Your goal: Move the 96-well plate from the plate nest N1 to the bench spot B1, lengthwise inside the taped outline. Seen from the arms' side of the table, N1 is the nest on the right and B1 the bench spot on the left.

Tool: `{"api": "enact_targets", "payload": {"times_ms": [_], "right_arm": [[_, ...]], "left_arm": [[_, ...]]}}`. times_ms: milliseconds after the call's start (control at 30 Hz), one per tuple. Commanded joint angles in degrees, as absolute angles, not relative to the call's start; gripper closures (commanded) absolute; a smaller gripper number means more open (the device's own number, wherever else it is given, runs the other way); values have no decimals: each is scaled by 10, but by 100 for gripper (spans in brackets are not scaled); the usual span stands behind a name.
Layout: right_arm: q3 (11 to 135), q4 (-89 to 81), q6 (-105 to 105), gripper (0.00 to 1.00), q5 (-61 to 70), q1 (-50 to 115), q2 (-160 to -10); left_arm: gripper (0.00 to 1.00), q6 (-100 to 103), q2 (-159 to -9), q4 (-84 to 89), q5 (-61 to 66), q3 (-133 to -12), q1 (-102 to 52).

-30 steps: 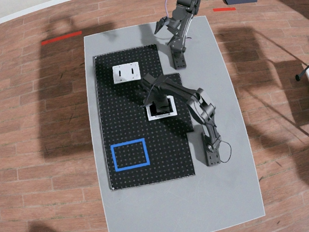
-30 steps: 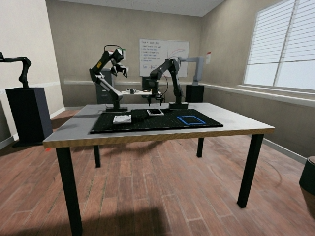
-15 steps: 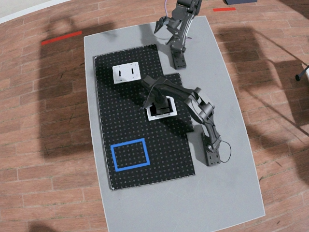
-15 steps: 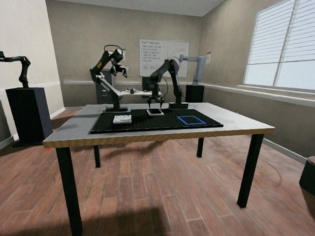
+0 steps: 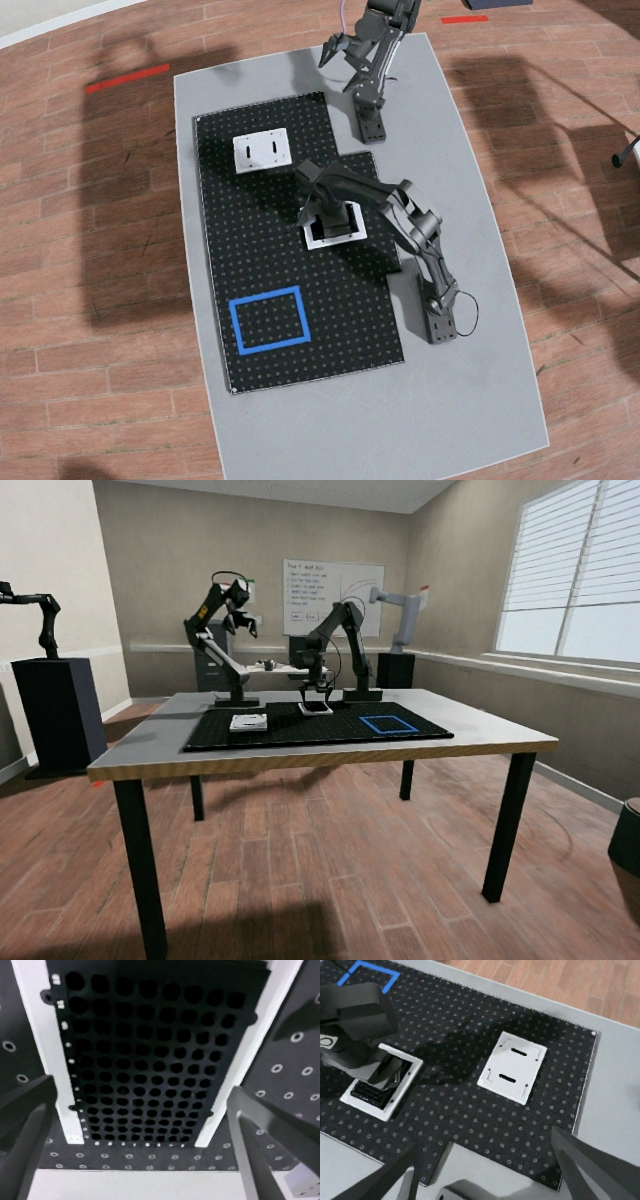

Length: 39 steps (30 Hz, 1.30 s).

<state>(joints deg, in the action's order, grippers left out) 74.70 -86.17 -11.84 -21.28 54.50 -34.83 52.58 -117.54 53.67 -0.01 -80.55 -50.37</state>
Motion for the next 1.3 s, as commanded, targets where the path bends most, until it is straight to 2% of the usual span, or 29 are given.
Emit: {"api": "enact_targets", "payload": {"times_ms": [0,167,200,267,300,600,1100,1267], "right_arm": [[766,-864,-118,0,-219,536,-340],[766,-864,-118,0,-219,529,-340],[766,-867,-118,0,-220,528,-340],[766,-867,-118,0,-220,525,-340],[766,-867,-118,0,-220,523,-340],[766,-867,-118,0,-220,513,-340],[766,-867,-118,0,-220,490,-340],[766,-867,-118,0,-220,484,-340]], "left_arm": [[0,525,-1176,521,0,-801,-500],[0,525,-1177,515,0,-798,-500],[4,525,-1177,515,0,-798,-500],[4,525,-1177,515,0,-798,-500],[8,525,-1177,516,0,-798,-500],[16,525,-1177,515,0,-802,-501],[37,525,-1179,523,0,-801,-501],[41,525,-1179,523,0,-801,-501]]}}
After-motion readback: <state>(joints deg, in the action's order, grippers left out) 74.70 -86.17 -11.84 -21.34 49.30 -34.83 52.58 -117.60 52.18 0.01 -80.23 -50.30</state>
